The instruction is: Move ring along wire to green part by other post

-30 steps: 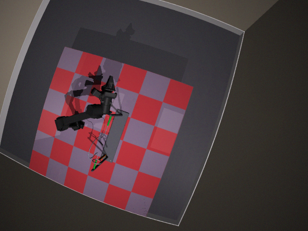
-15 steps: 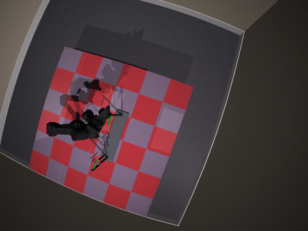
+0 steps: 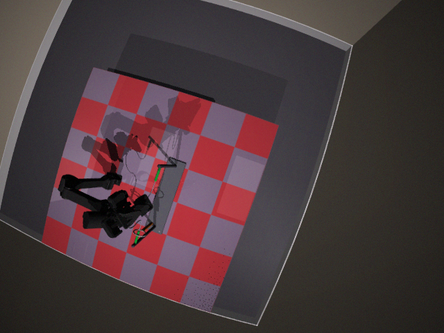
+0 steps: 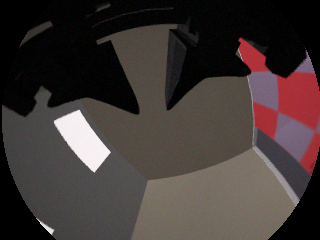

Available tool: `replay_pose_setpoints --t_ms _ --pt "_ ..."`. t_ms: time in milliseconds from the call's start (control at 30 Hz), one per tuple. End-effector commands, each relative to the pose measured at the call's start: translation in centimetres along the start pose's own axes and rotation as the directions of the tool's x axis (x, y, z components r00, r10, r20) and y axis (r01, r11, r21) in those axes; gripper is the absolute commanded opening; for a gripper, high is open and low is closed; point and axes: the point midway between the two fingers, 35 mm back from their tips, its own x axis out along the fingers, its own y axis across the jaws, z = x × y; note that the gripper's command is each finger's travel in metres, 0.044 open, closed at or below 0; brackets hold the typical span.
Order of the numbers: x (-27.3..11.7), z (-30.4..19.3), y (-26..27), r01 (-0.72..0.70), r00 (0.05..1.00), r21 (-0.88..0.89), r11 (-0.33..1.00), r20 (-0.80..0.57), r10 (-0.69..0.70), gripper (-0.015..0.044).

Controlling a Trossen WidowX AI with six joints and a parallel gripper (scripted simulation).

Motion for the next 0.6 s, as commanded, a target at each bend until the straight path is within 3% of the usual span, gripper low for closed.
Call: replay_pose_setpoints --t_ms 0,267,567 --pt "-2.6 -3.5 -1.2 0.022 0.992 -0.060 0.998 -0.125 -0.029 0.0160" --pt "-9.9 -11.2 -2.9 0.045 0.912 -0.131 0.990 -0.398 -0.094 0.0160" --pt "-20.4 -18.1 -4.0 0.081 0.732 -0.166 0.983 -0.659 -0.172 0.0160"
